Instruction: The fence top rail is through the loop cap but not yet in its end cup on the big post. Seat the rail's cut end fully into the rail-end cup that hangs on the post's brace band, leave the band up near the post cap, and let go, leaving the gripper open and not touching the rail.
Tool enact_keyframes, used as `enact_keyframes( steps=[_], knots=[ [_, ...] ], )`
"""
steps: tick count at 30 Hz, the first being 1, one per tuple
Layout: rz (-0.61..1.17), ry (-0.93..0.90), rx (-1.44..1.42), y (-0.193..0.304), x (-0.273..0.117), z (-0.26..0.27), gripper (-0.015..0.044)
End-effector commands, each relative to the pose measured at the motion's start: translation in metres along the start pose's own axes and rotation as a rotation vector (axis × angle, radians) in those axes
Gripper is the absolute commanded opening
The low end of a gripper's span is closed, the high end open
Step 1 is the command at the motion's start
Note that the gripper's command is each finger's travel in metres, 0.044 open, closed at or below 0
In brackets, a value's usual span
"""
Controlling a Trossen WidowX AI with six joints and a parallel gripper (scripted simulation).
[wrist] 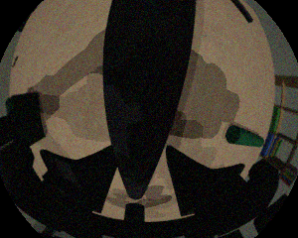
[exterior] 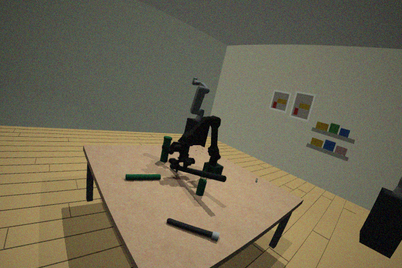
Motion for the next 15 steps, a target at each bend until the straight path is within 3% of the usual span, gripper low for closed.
enact_keyframes(
  steps=[1,13,15],
  knots=[
    [0.003,-0.001,0.001,0.0002,0.0008,-0.0001,0.021],
    [0.003,-0.001,0.001,0.0002,0.0008,-0.0001,0.013],
    [0.003,-0.001,0.001,0.0001,-0.0003,0.0002,0.0078]
  ],
)
Point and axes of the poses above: the point midway between the two fingers, 35 mm back from their tips, its own x axis out along the fingers, its own z axis across the jaws, y = z × x, the point moved 4 cm from there along -x, back along the fingers, and after that the axes turned 15 degrees about -x, right-handed, at the moved point
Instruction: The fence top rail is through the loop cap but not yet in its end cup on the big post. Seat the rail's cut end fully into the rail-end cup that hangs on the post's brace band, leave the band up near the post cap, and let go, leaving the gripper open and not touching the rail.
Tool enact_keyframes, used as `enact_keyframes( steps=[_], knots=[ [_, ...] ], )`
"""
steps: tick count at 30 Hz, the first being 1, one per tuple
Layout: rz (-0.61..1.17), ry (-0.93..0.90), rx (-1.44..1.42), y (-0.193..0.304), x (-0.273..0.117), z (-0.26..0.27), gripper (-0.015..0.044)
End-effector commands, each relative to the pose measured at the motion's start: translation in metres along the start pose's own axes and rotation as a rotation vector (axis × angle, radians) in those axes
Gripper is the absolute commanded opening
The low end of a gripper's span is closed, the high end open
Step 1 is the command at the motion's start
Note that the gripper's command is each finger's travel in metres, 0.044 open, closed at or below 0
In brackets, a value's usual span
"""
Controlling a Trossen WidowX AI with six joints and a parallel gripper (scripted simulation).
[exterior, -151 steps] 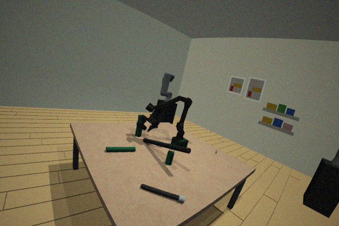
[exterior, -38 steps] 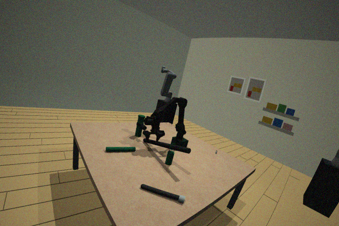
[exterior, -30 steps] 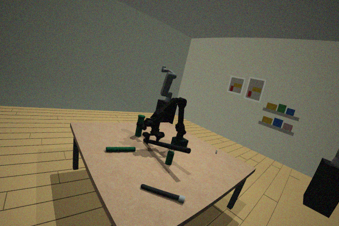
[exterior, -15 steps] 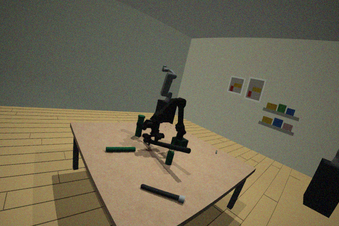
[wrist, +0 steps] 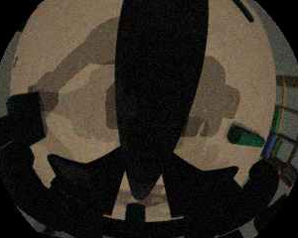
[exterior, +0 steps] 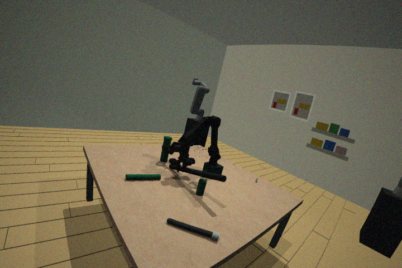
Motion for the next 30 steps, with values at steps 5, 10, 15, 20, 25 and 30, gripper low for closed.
enact_keyframes(
  steps=[5,10,15,20,25,30],
  knots=[
    [0.006,0.004,0.001,0.0,-0.006,0.0,0.0],
    [0.083,-0.023,0.005,0.0,-0.024,0.0,0.0],
    [0.212,-0.058,0.009,0.001,-0.056,0.002,0.0],
    [0.25,-0.066,0.009,0.001,-0.066,0.004,0.0],
    [0.239,-0.07,0.006,-0.001,-0.063,0.004,0.0],
    [0.227,-0.074,0.004,-0.002,-0.06,0.004,0.0]
  ],
)
Point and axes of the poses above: the point midway between the two fingers, 35 mm back from their tips, its own x axis out along the fingers, its own z axis across the jaws, y = z × x, the point moved 4 cm from there along -x, back along the fingers, and after that the axes turned 15 degrees about -x, right-handed, at the moved point
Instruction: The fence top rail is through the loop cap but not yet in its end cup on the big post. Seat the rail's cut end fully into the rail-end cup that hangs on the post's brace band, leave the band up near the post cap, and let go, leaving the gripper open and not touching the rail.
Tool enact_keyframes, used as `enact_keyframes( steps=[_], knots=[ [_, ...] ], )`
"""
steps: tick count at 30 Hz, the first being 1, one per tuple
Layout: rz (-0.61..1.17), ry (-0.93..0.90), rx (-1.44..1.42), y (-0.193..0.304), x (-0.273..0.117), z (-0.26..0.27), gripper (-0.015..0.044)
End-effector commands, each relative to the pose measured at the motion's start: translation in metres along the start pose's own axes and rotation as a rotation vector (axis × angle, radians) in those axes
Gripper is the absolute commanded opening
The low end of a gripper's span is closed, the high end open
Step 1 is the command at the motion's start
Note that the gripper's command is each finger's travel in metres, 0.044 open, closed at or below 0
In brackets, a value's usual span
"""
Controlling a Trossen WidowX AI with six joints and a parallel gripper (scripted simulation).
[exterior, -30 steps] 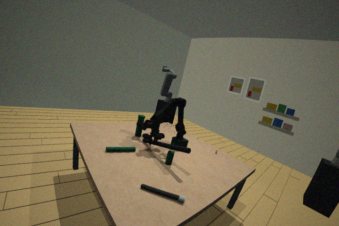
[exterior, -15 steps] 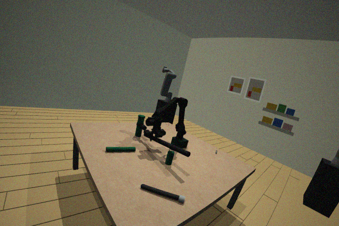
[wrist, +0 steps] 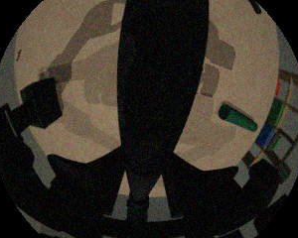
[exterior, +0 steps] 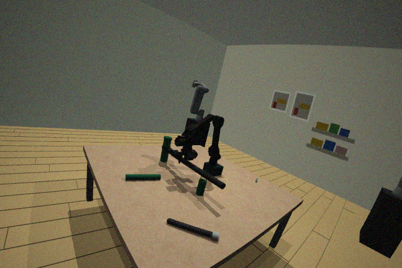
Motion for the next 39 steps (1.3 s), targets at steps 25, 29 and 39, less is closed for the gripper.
enact_keyframes(
  steps=[25,29,39],
  knots=[
    [0.0,0.001,-0.001,0.01,-0.007,-0.002,0.0],
    [-0.003,0.0,-0.003,0.014,-0.005,0.0,0.0],
    [-0.01,-0.004,-0.009,0.025,0.001,0.005,0.0]
  ],
)
Point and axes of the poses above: the point midway between the two fingers, 35 mm back from their tips, its own x axis out along the fingers, its own z axis across the jaws, y = z × x, the point moved 4 cm from there along -x, back along the fingers, and after that the axes turned 15 degrees about -x, right-handed, at the moved point
